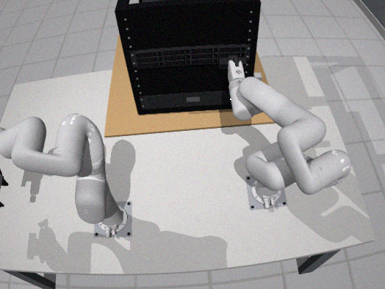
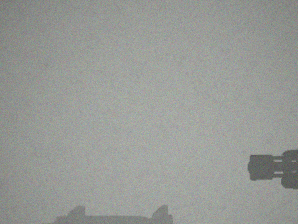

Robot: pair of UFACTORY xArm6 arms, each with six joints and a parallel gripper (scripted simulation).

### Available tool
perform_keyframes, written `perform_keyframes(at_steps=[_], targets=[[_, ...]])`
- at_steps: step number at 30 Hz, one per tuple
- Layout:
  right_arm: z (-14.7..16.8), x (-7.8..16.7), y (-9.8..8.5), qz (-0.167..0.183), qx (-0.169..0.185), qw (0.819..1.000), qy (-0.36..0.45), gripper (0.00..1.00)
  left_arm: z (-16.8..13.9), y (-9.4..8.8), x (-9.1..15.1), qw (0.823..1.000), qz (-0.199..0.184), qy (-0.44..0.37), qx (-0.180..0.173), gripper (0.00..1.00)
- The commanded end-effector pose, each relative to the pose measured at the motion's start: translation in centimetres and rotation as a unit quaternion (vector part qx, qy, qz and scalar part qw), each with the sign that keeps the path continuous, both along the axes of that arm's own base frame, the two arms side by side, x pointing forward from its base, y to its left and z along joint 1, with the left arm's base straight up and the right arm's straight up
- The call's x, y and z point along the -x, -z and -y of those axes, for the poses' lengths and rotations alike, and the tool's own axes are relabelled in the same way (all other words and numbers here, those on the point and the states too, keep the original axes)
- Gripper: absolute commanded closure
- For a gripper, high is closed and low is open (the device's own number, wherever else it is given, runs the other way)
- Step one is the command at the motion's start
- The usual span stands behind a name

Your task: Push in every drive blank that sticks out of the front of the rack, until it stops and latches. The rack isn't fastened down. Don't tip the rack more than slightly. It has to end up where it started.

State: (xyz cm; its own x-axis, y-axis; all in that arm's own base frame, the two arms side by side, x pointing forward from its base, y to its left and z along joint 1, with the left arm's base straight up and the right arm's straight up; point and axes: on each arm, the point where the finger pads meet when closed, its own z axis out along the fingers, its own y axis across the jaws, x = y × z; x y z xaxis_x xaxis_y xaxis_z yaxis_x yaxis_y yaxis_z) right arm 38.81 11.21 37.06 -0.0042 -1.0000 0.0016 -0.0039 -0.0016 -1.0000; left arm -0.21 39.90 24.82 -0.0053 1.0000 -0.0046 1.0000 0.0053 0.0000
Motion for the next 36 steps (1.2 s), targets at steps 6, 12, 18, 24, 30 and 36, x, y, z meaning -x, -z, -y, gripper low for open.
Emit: perform_keyframes(at_steps=[6,12,18,24,30,36], targets=[[0.0,-0.1,-0.2,0.002,-0.001,1.000,0.000,1.00,-0.1,-0.2,0.0,1.000,0.000,0.000,-0.002,0.00],[0.0,-0.3,-0.2,0.002,-0.001,1.000,0.000,1.00,-0.1,-0.2,0.0,1.000,0.000,0.000,-0.002,0.00],[0.0,-1.0,-0.2,0.002,-0.001,1.000,0.000,1.00,-0.1,-0.2,0.0,1.000,0.000,0.000,-0.002,0.00],[0.0,-1.2,-0.2,0.002,-0.001,1.000,0.000,1.00,-0.1,-0.2,0.0,1.000,0.000,0.000,-0.002,0.00],[0.0,-1.2,-0.2,0.002,-0.001,1.000,0.000,1.00,-0.1,-0.2,0.0,1.000,0.000,0.000,-0.002,0.00],[0.0,-1.2,-0.2,0.002,-0.001,1.000,0.000,1.00,-0.1,-0.2,0.0,1.000,0.000,0.000,-0.002,0.00]])
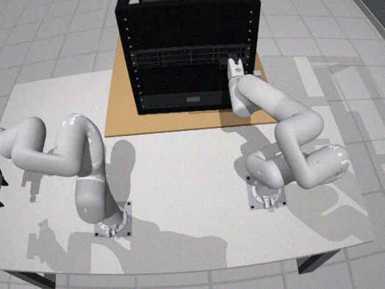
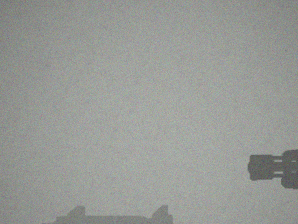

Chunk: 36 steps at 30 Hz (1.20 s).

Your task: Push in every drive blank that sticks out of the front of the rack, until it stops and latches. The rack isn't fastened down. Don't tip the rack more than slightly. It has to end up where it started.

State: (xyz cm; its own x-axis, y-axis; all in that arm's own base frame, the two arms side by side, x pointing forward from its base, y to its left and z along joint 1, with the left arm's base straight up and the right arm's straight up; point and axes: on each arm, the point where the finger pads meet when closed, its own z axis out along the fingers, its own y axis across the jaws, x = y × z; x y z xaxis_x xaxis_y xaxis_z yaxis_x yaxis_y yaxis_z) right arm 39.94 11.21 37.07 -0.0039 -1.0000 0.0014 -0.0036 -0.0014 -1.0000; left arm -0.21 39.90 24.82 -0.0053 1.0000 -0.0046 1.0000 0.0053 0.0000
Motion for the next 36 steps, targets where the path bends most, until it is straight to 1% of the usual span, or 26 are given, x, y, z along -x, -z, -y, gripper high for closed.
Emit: perform_keyframes(at_steps=[1,34,36], targets=[[-0.01,-0.04,-0.21,0.002,-0.001,1.000,0.000,1.00,-0.10,-0.17,0.00,1.000,0.000,0.000,-0.002,0.00],[-0.01,-0.04,-0.22,0.002,-0.001,1.000,0.000,1.00,-0.10,-0.17,0.00,1.000,0.000,0.000,-0.002,0.00],[-0.01,0.26,-0.22,0.002,-0.001,1.000,0.000,1.00,-0.10,-0.17,0.00,1.000,0.000,0.000,-0.002,0.00]])
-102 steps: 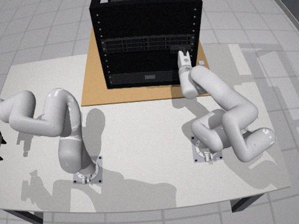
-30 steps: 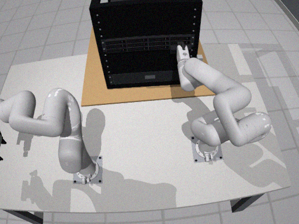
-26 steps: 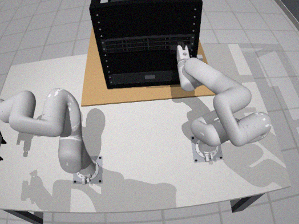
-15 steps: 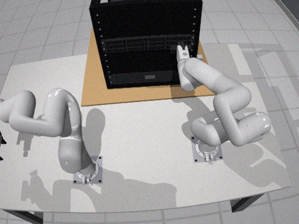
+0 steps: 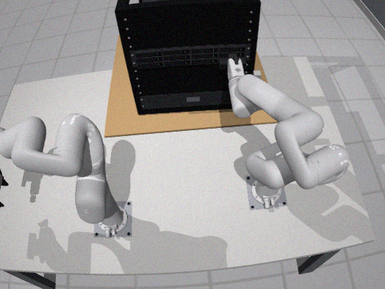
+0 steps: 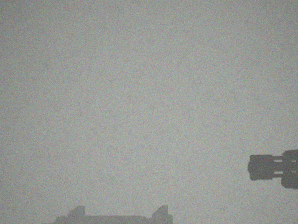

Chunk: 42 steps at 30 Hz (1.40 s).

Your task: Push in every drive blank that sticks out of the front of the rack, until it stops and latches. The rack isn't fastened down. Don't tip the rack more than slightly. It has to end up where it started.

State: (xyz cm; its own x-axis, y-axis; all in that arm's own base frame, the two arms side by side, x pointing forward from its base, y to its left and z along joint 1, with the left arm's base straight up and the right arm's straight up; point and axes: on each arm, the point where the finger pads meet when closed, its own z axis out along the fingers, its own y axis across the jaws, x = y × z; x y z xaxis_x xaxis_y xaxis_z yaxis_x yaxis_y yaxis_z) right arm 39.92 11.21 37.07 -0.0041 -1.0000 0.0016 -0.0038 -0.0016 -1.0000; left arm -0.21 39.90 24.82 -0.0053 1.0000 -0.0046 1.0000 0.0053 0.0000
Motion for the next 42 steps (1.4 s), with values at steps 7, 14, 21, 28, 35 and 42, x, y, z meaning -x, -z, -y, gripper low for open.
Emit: perform_keyframes(at_steps=[7,14,21,28,35,42], targets=[[0.0,3.9,-0.2,0.002,-0.001,1.000,0.000,1.00,-0.1,-0.2,0.0,1.000,0.000,0.000,-0.002,0.00],[0.0,4.8,-0.2,0.002,-0.001,1.000,0.000,1.00,-0.1,-0.2,0.0,1.000,0.000,0.000,-0.002,0.00],[0.0,4.8,-0.2,0.002,-0.001,1.000,0.000,1.00,-0.1,-0.2,0.0,1.000,0.000,0.000,-0.002,0.00],[0.0,4.8,-0.2,0.002,-0.001,1.000,0.000,1.00,-0.1,-0.2,0.0,1.000,0.000,0.000,-0.002,0.00],[0.0,4.8,-0.2,0.002,-0.001,1.000,0.000,1.00,-0.1,-0.2,0.0,1.000,0.000,0.000,-0.002,0.00],[0.0,4.8,0.0,0.002,-0.001,1.000,0.000,1.00,-0.1,-0.2,0.0,1.000,0.000,0.000,-0.002,0.00]])
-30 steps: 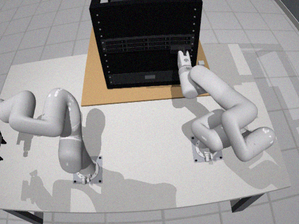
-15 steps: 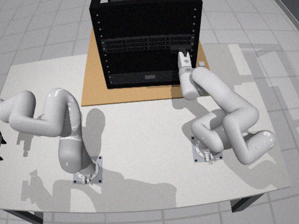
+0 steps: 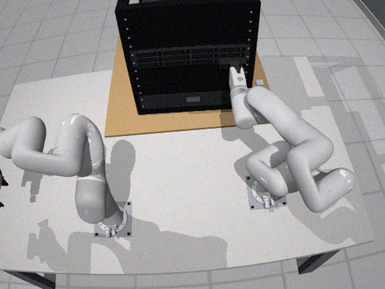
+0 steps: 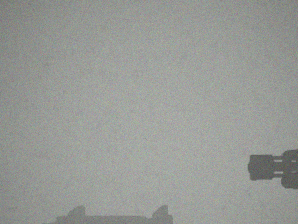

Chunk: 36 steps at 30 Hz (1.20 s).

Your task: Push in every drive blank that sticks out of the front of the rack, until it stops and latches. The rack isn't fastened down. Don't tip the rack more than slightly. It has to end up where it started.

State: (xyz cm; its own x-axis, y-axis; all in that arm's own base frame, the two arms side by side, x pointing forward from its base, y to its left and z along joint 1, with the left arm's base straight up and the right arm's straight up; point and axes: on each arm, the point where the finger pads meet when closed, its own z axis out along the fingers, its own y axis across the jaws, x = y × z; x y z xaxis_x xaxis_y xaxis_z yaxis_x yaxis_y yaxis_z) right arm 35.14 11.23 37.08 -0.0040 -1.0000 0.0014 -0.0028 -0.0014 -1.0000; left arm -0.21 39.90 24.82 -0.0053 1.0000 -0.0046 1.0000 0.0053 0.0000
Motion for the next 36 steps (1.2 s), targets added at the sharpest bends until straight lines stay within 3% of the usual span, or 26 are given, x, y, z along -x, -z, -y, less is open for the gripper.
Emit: perform_keyframes(at_steps=[1,5,36], targets=[[0.0,0.0,0.4,0.001,-0.001,1.000,0.000,1.00,-0.1,-0.2,0.0,1.000,0.000,0.000,-0.002,0.00],[0.0,0.0,2.4,0.001,-0.001,1.000,0.000,1.00,-0.1,-0.2,0.0,1.000,0.000,0.000,-0.002,0.00],[0.0,-0.7,2.7,0.001,-0.001,1.000,0.000,1.00,-0.1,-0.2,0.0,1.000,0.000,0.000,-0.002,0.00]])
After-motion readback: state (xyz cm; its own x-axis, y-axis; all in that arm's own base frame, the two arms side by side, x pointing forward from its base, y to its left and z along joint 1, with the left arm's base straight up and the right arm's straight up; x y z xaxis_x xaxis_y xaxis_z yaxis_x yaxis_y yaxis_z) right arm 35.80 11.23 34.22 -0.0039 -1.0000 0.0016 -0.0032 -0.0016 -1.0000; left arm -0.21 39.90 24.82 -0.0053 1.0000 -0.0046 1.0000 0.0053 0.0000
